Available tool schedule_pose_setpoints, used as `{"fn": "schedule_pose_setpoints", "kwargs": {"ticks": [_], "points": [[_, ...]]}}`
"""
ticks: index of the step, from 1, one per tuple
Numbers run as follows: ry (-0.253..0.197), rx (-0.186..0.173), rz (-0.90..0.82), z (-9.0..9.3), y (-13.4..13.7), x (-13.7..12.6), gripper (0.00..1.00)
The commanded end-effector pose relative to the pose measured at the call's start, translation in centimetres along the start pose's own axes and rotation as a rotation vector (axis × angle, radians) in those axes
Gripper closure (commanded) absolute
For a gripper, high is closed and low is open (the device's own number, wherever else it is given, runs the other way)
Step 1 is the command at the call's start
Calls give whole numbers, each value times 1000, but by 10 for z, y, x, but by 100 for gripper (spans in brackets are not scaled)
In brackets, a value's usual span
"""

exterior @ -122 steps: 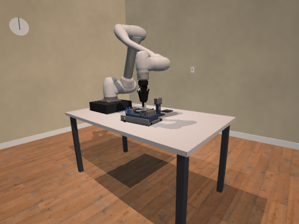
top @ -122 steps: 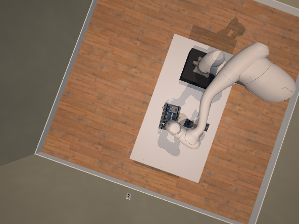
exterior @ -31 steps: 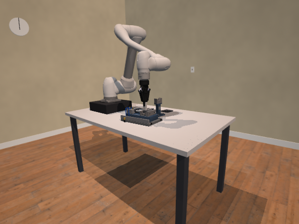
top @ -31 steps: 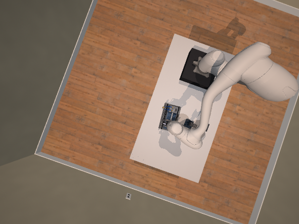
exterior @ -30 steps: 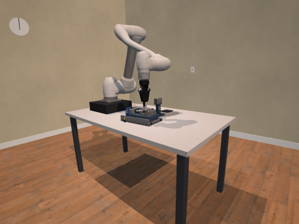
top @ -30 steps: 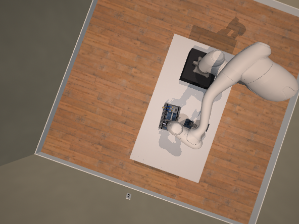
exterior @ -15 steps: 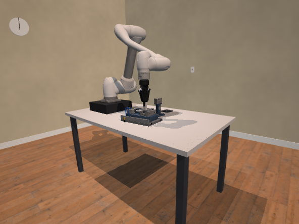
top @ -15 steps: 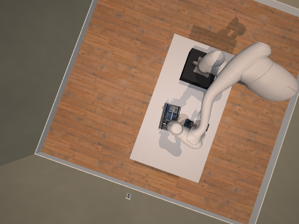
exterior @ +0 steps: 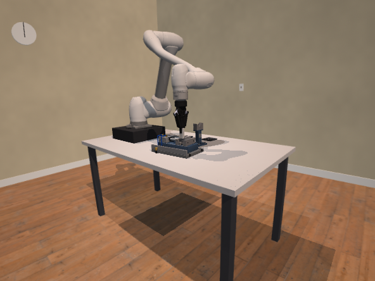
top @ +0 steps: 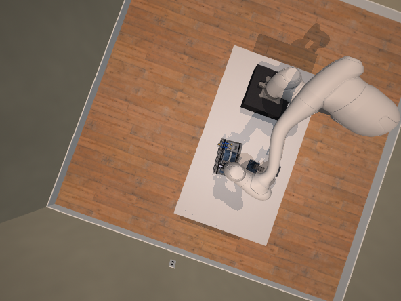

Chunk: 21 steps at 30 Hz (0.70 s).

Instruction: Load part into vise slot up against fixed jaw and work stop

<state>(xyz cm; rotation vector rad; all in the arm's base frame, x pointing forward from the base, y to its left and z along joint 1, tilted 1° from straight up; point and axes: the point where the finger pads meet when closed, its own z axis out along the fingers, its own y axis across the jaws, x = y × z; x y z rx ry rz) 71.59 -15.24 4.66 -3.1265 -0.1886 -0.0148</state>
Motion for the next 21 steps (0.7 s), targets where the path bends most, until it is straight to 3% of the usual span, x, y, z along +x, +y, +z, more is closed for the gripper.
{"fn": "schedule_pose_setpoints", "kwargs": {"ticks": [1,21], "points": [[-1,3,0,0,-1,0,100],[-1,3,0,1,26,0,100]]}}
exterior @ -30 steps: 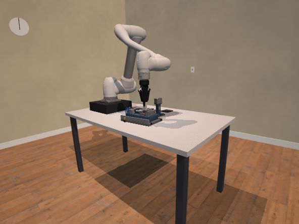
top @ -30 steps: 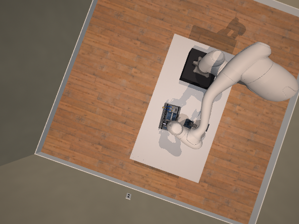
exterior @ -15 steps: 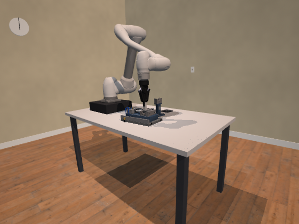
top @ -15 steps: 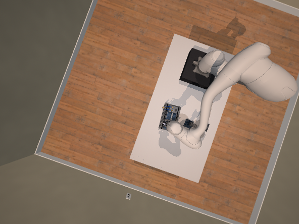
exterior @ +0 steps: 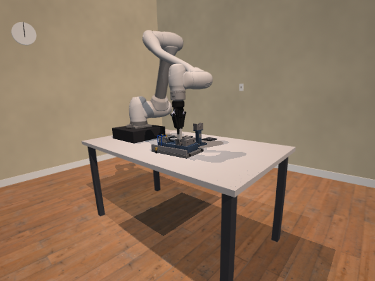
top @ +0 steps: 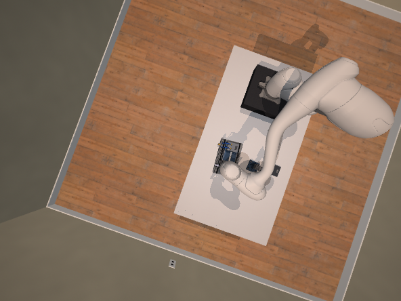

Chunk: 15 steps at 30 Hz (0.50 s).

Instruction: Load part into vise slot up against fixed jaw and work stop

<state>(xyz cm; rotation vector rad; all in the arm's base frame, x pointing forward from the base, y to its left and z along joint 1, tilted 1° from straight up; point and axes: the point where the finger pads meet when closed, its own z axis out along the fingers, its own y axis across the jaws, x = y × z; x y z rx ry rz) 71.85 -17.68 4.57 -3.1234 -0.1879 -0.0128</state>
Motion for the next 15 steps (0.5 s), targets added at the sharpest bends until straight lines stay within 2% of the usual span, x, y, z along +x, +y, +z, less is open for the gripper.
{"fn": "schedule_pose_setpoints", "kwargs": {"ticks": [1,15], "points": [[0,0,0,0,2,0,100],[0,0,0,-1,4,0,100]]}}
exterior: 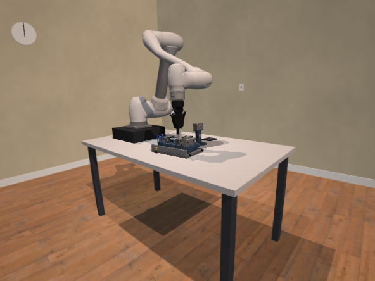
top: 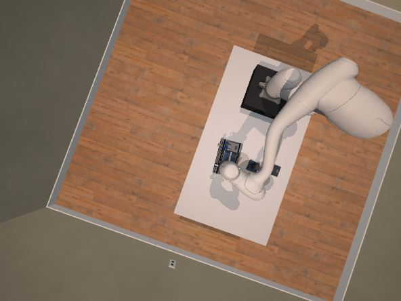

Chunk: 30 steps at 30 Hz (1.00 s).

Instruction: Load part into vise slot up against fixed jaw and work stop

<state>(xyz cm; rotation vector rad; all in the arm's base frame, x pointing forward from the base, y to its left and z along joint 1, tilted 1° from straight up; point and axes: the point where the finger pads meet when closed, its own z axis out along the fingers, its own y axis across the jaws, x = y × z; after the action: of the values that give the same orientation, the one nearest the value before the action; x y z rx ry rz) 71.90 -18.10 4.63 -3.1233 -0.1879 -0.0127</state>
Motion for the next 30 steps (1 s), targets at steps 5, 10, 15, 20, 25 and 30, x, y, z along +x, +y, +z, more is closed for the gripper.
{"fn": "schedule_pose_setpoints", "kwargs": {"ticks": [5,10,15,20,25,30], "points": [[0,0,0,-5,0,0,100],[0,0,0,-12,0,0,100],[0,0,0,-21,0,0,100],[0,0,0,-33,0,0,100],[0,0,0,-46,0,0,100],[0,0,0,-52,0,0,100]]}}
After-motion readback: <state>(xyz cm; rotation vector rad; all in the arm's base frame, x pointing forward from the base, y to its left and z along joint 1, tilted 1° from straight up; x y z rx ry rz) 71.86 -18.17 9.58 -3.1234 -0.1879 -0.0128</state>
